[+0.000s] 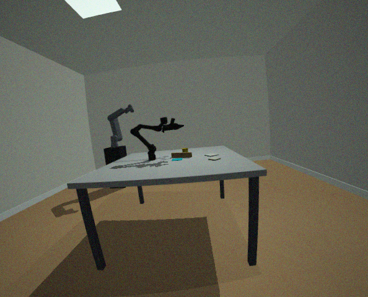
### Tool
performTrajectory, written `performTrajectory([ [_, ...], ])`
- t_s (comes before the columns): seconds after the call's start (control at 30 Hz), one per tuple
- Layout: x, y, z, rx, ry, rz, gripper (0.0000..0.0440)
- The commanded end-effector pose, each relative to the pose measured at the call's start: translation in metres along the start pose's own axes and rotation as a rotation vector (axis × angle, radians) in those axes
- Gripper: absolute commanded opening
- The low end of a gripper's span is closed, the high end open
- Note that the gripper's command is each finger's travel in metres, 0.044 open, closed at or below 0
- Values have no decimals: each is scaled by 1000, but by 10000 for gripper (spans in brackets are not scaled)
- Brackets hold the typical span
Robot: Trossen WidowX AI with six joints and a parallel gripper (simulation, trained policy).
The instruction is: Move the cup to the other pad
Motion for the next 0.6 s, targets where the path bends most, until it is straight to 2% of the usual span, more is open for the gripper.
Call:
performTrajectory([
  [0.0,0,1,1,1,4,-1,374],
  [0.4,-9,12,7,-29,33,63,67],
  [0.47,-11,14,9,-43,38,83,71],
  [0.57,-15,16,11,-69,49,109,104],
])
Point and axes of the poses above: the point midway between the two fingers, 35 mm back from their tips, its own x axis back along the fingers, its own z axis across the jaws, y = z × x, the point moved 8 cm from there along x, back along the fingers, and after that the axes turned 4 degrees about x, right-handed, at the moved point
